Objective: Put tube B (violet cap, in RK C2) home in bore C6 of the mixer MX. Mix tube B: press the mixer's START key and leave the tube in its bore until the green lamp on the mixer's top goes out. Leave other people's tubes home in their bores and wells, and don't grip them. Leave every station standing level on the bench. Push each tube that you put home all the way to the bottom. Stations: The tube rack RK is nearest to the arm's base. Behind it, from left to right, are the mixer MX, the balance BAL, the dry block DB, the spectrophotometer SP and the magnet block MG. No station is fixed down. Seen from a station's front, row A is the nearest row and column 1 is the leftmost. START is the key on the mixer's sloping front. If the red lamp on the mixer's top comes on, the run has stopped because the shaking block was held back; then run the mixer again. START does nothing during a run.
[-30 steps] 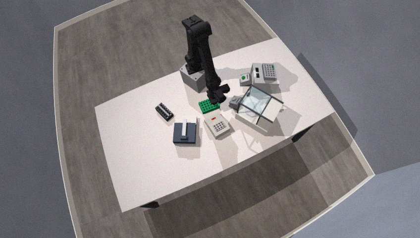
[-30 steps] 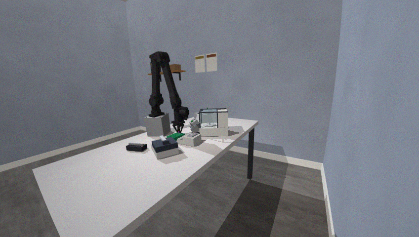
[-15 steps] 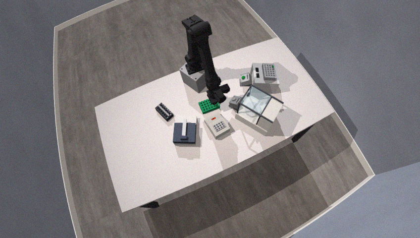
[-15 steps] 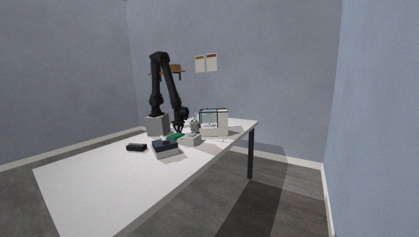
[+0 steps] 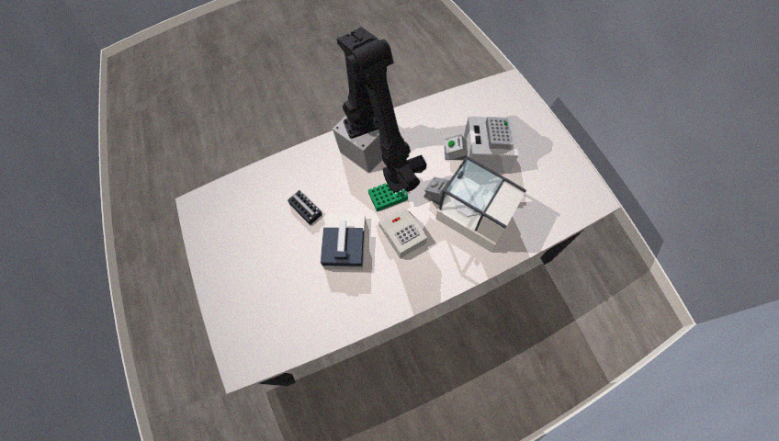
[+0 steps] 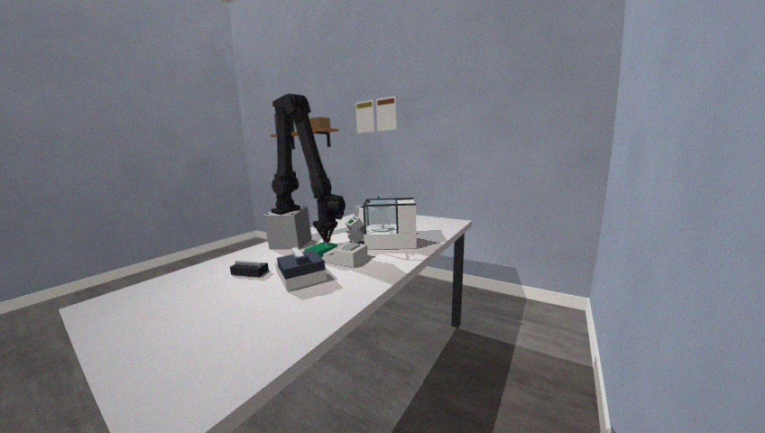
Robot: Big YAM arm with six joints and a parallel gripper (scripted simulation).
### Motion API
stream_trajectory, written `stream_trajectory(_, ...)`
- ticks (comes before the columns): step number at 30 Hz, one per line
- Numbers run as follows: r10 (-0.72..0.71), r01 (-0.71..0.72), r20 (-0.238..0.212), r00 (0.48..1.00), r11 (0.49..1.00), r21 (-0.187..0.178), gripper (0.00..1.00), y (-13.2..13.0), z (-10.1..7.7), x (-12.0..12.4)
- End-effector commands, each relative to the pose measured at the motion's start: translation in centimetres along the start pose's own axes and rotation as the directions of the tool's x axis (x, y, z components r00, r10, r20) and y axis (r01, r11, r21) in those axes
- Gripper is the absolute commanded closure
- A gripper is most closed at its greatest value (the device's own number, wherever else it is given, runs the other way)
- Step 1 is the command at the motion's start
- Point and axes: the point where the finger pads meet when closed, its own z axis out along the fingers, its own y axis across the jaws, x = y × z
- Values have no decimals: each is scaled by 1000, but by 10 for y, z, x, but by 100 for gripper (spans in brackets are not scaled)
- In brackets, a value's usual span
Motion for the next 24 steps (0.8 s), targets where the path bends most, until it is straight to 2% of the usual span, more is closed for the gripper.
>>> stream_trajectory(1, 3, -3, 6, 1000, 1000, 20, 91, -10, -2, 0)
stream_trajectory(10, 4, -4, 7, 1000, 1000, 26, 91, -16, -1, 1)
stream_trajectory(24, 3, -3, 6, 1000, 1000, 20, 91, -12, -2, -1)
